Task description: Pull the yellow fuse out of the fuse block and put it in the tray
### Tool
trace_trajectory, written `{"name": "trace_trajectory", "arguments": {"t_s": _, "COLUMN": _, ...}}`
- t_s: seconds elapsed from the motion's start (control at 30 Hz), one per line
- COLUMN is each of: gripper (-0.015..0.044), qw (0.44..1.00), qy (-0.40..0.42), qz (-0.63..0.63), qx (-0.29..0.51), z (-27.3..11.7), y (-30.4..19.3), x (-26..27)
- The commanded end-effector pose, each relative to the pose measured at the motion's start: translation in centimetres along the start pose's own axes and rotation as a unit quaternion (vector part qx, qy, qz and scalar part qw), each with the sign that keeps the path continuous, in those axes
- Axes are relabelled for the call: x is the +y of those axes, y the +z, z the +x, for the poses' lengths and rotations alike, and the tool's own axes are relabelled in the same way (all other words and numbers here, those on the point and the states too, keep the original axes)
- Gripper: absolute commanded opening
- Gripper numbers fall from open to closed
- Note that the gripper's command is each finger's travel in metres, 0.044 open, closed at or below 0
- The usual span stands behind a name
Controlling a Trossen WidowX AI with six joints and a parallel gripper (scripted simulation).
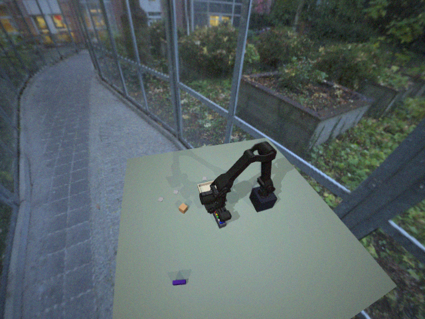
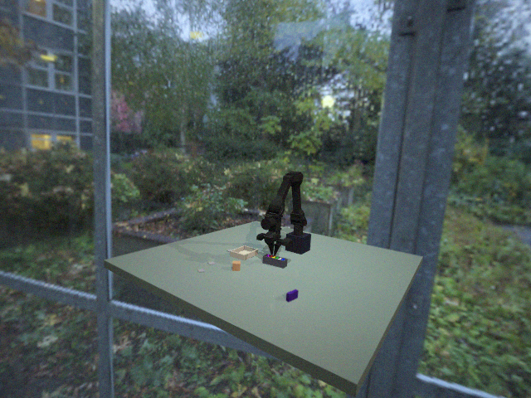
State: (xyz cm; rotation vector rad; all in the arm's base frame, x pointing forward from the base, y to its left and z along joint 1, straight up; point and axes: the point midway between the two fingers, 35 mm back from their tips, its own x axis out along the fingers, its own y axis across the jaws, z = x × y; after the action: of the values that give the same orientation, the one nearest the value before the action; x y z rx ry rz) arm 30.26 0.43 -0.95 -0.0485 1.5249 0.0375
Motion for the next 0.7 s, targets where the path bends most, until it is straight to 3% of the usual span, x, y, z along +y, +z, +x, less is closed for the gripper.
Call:
{"name": "trace_trajectory", "arguments": {"t_s": 0.0, "gripper": 0.0065, "qw": 1.000, "qy": 0.003, "qz": 0.001, "qx": 0.007, "z": 0.69, "y": -0.38, "x": 0.07}}
{"name": "trace_trajectory", "arguments": {"t_s": 0.67, "gripper": 0.0065, "qw": 1.000, "qy": 0.003, "qz": 0.001, "qx": 0.007, "z": 1.30, "y": -0.39, "x": 0.07}}
